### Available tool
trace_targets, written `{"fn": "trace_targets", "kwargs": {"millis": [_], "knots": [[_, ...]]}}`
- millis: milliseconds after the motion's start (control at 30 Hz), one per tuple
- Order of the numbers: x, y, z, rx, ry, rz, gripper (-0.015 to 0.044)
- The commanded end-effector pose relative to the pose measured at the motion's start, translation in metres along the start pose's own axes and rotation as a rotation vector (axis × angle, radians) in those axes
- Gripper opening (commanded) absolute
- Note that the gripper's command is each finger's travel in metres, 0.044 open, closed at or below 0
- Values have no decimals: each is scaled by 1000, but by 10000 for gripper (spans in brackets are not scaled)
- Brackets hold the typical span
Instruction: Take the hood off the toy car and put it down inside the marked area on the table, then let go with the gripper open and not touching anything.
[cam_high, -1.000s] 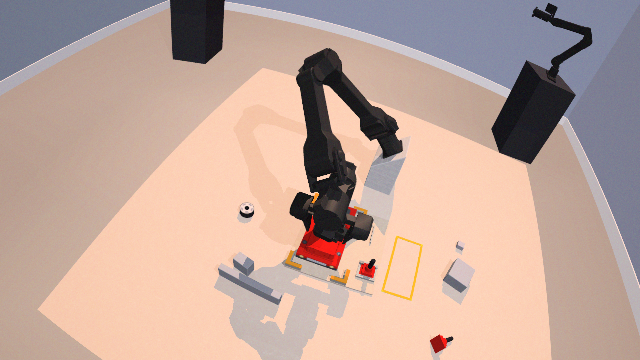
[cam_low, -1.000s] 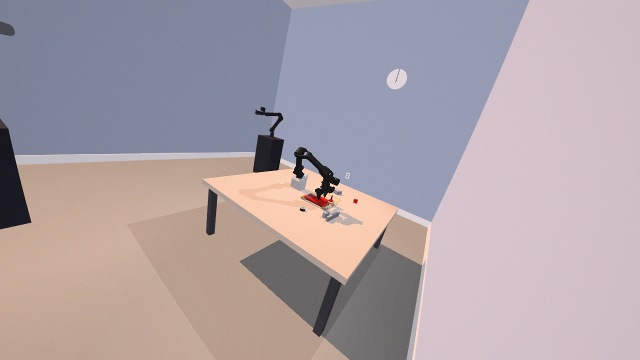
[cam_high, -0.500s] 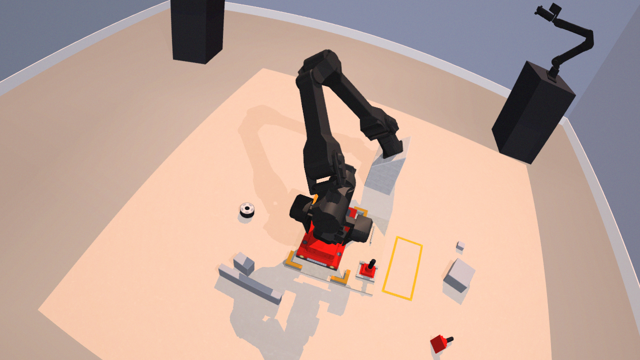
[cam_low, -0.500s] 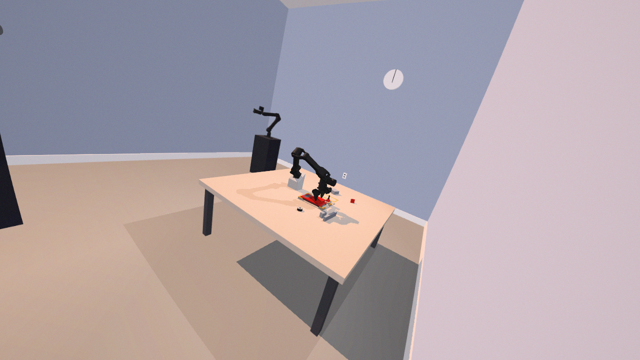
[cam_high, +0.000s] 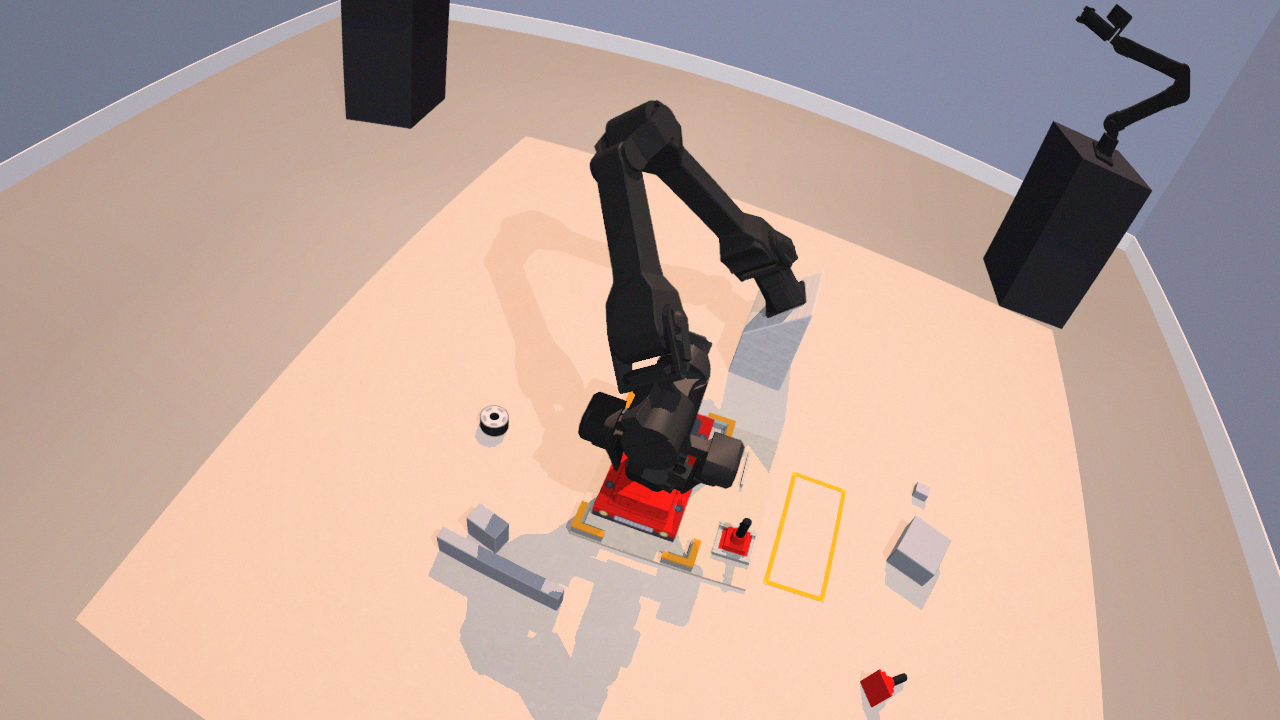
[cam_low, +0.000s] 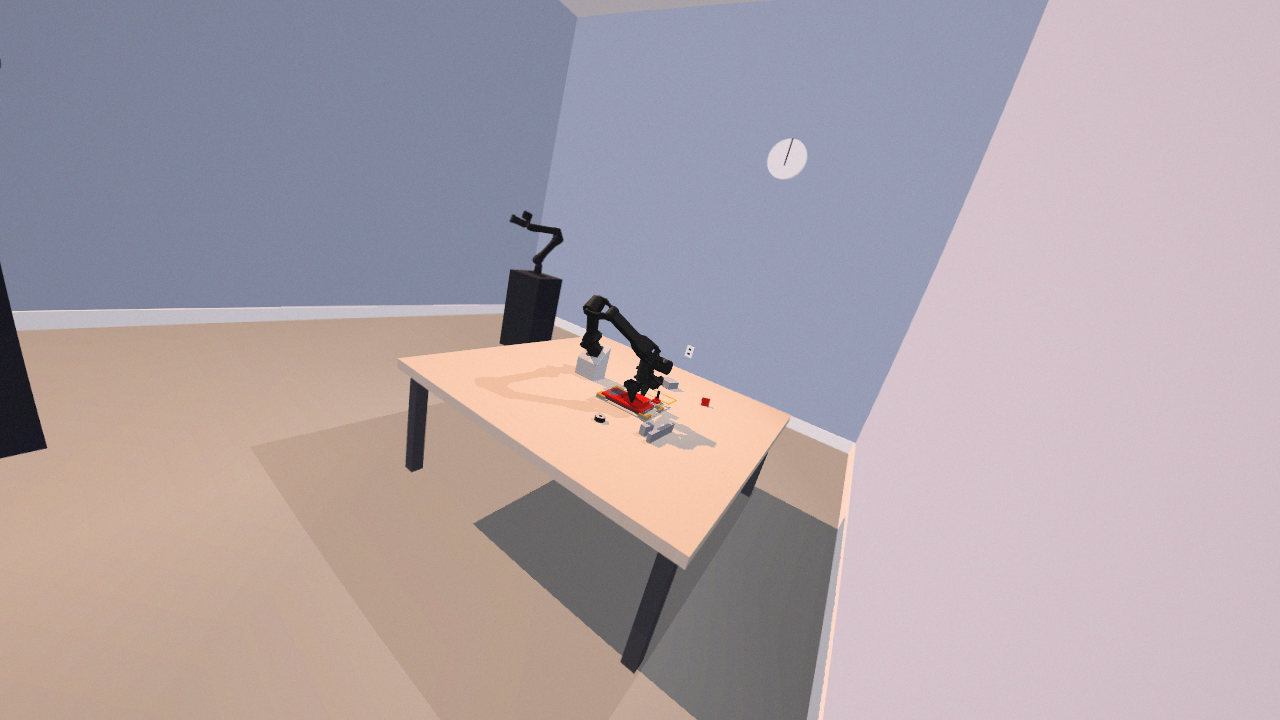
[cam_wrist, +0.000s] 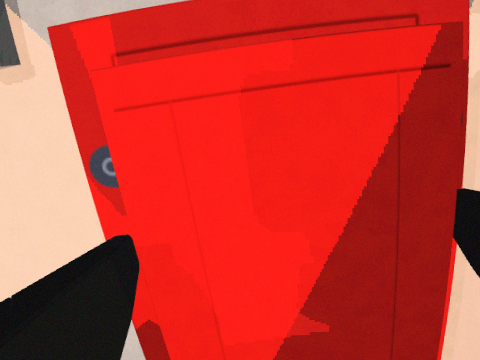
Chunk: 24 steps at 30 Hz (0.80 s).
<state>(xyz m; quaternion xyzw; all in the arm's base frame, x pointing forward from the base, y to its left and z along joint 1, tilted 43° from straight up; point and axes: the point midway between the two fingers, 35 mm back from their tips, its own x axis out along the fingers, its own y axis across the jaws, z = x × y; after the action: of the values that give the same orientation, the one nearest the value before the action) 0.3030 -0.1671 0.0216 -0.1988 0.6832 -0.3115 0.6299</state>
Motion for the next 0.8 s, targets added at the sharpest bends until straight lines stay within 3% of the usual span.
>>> {"fn": "trace_targets", "kwargs": {"millis": [0,300,633,767], "knots": [[0,0,0,1,0,0,335],[0,0,0,1,0,0,275],[-5,0,0,0,0,0,13],[-8,0,0,0,0,0,0]]}}
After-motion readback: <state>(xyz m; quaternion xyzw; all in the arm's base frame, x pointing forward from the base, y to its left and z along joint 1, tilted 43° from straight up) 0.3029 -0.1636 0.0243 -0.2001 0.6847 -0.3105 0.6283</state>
